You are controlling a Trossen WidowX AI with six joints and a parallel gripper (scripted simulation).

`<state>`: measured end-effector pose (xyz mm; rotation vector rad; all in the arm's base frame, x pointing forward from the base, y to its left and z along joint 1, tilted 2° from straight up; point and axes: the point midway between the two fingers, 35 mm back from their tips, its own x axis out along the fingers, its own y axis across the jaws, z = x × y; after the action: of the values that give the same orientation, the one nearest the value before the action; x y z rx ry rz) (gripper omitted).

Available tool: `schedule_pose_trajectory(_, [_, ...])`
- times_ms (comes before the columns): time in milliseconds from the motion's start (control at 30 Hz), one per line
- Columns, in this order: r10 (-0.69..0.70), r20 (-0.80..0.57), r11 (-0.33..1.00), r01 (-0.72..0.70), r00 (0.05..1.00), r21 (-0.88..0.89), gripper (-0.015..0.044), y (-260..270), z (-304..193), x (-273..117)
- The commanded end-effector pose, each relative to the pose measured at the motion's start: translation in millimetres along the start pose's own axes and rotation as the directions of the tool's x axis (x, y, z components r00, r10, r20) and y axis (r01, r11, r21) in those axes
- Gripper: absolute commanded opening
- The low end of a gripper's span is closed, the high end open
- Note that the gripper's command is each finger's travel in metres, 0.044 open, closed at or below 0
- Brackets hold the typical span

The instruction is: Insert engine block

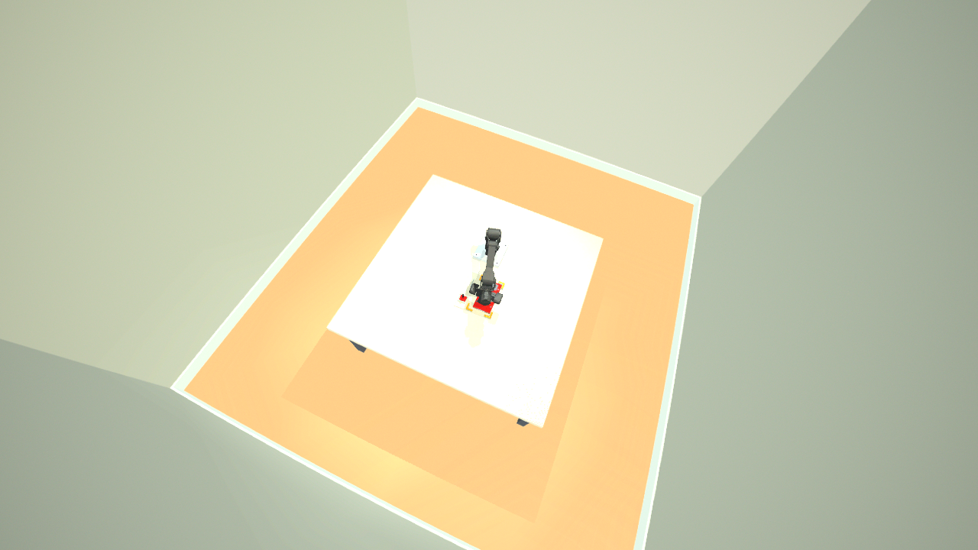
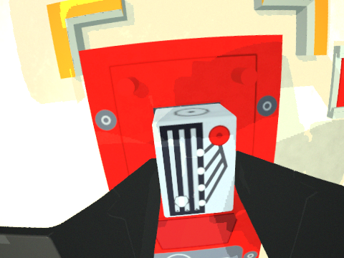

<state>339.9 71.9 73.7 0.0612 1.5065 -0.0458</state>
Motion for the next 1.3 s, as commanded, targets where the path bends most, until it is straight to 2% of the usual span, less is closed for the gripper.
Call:
schedule_pose_trajectory(0, [-0.002,0.001,1.0,0.002,1.0,0.001,0.0159,-0.3,0.0,1.4])
schedule_pose_trajectory(300, [-0.002,0.001,1.0,0.002,1.0,0.0,0.0159,-0.3,0.0,3.3])
schedule_pose_trajectory(667, [0.0,0.0,1.0,0.0,1.0,0.0,0.044,0.0,0.0,2.2])
schedule_pose_trajectory(1067, [0.0,0.0,1.0,0.0,1.0,0.0,0.044,0.0,0.0,2.2])
schedule_pose_trajectory(1267, [-0.002,0.001,1.0,0.002,1.0,0.0,0.044,0.6,0.3,-11.7])
